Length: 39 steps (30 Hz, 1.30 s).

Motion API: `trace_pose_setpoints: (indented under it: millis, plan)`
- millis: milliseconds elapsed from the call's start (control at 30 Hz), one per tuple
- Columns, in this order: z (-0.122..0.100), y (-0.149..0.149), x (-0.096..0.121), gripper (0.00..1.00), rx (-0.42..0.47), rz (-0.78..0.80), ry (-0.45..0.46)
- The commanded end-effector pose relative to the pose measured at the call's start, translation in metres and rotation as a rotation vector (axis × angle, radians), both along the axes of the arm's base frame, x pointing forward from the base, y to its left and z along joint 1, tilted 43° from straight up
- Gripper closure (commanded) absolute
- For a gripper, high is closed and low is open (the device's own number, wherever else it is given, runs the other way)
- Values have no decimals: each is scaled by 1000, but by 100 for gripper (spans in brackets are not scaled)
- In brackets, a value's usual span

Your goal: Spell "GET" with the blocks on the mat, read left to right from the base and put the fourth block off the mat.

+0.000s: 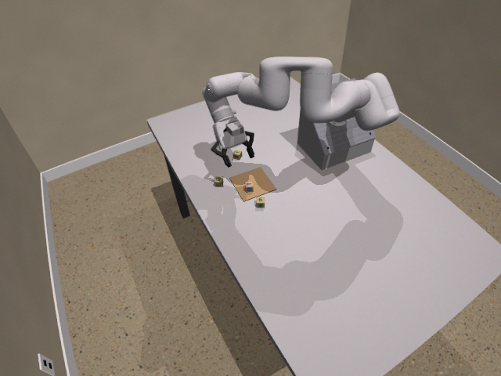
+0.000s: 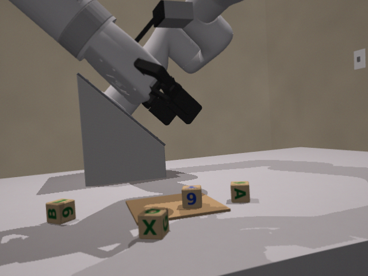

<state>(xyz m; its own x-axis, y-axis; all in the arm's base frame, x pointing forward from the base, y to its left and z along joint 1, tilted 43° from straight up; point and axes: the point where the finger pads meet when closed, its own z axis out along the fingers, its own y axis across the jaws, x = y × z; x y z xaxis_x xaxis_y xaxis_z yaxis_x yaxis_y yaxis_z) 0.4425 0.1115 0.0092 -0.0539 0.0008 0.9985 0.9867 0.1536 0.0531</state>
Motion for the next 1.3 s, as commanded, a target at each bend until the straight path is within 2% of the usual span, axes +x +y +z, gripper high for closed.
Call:
trace_pose_setpoints:
  millis: [0,33,100,167,200,367,1267]
  plan:
    - [-14,-13,26,0,-4,2,0]
    - [-14,-13,26,0,-4,2,0]
    - [-28,-24,49,0,-2,2,1]
    - [-28,-24,49,0,-2,2,1]
    - [-34,-28,58,0,1,2,1]
    - [-43,-36,72,0,10,0,0]
    - [-43,-37,74,0,11,-1,0]
